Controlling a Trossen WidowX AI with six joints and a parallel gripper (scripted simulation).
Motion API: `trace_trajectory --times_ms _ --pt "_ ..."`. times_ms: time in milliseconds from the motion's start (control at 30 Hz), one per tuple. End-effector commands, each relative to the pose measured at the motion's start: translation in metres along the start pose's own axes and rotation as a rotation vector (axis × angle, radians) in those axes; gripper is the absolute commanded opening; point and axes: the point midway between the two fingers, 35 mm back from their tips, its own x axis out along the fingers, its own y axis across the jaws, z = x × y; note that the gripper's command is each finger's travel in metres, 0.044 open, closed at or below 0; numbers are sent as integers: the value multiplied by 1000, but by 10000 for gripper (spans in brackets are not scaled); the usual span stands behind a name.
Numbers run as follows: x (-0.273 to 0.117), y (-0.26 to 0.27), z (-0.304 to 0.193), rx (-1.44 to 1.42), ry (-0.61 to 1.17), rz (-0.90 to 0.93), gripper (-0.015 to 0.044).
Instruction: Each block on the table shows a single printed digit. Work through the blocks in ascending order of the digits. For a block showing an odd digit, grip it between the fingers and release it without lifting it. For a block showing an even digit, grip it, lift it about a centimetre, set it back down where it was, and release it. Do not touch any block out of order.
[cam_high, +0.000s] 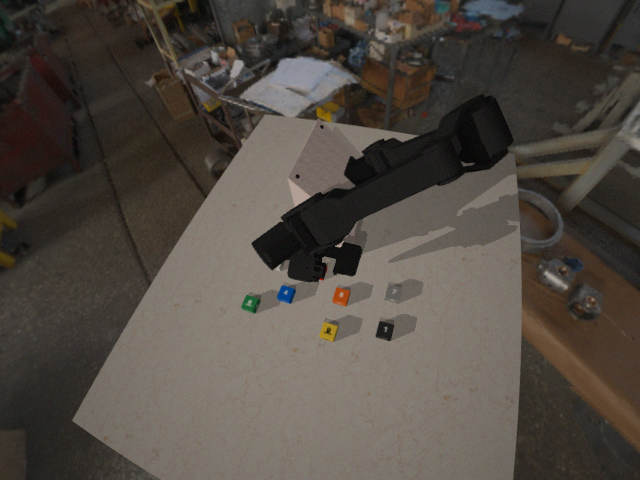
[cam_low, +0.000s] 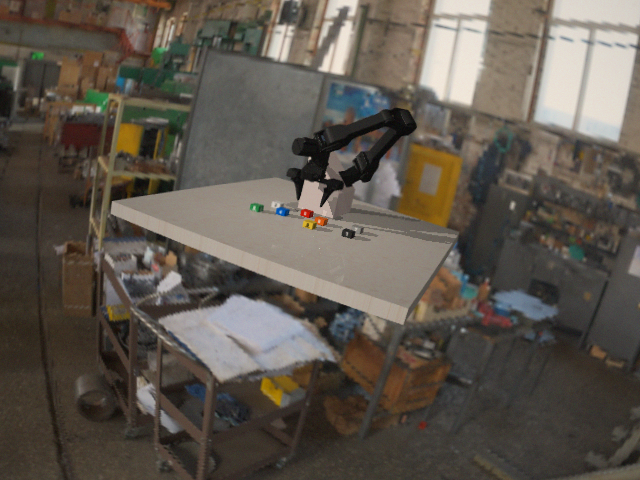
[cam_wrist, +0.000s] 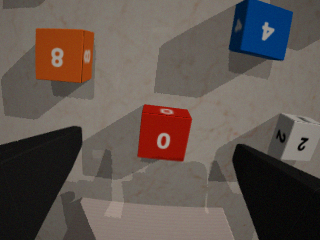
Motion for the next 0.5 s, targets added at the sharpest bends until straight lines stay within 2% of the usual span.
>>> trace_trajectory --times_ms 0,467 --pt "8 1 -3 8 8 7 400" --pt "31 2 -3 8 8 8 400"
